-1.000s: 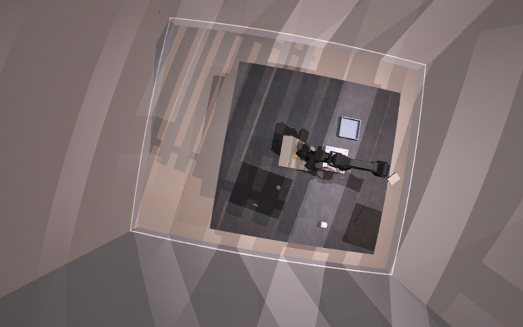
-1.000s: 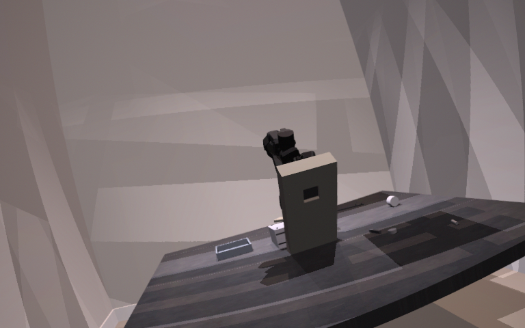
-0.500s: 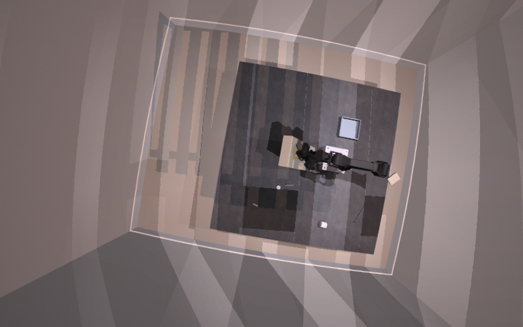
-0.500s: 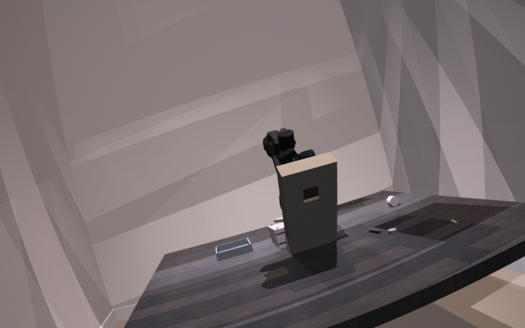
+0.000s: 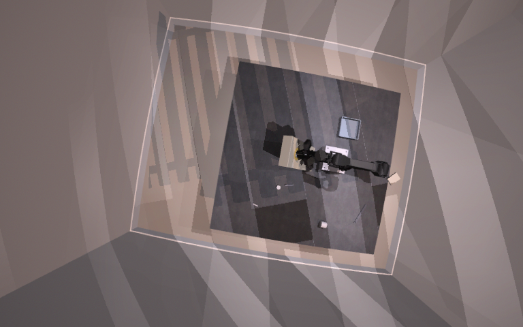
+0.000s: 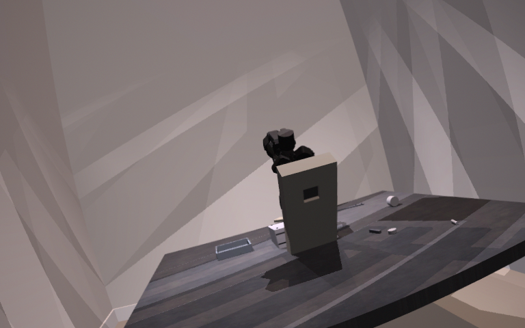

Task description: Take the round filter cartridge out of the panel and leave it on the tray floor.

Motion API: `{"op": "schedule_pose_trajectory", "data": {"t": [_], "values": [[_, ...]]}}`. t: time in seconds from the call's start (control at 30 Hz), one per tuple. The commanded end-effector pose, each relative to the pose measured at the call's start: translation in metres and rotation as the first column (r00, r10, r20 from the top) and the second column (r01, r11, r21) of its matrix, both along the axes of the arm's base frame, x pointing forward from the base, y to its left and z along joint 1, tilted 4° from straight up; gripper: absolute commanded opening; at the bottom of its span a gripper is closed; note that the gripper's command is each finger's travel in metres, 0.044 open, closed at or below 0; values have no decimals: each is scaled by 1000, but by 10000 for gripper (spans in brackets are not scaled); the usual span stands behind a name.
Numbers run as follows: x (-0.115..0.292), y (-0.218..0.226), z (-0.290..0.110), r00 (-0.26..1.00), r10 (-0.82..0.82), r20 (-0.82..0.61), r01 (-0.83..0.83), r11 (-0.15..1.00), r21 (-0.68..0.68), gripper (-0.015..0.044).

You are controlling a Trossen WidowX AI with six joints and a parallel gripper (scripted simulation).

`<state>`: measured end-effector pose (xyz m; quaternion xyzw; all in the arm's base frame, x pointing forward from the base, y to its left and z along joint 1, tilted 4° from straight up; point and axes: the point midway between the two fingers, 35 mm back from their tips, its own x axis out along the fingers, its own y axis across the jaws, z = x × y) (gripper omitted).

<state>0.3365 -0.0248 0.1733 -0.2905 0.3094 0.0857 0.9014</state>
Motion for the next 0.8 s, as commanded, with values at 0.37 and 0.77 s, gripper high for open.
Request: {"op": "schedule_pose_trajectory", "data": {"t": [0.37, 0.77], "values": [[4, -1, -3, 951, -306, -48, 300, 870, 392, 0], [4, -1, -2, 848, -500, -173, 482, 594, 645, 0]]}}
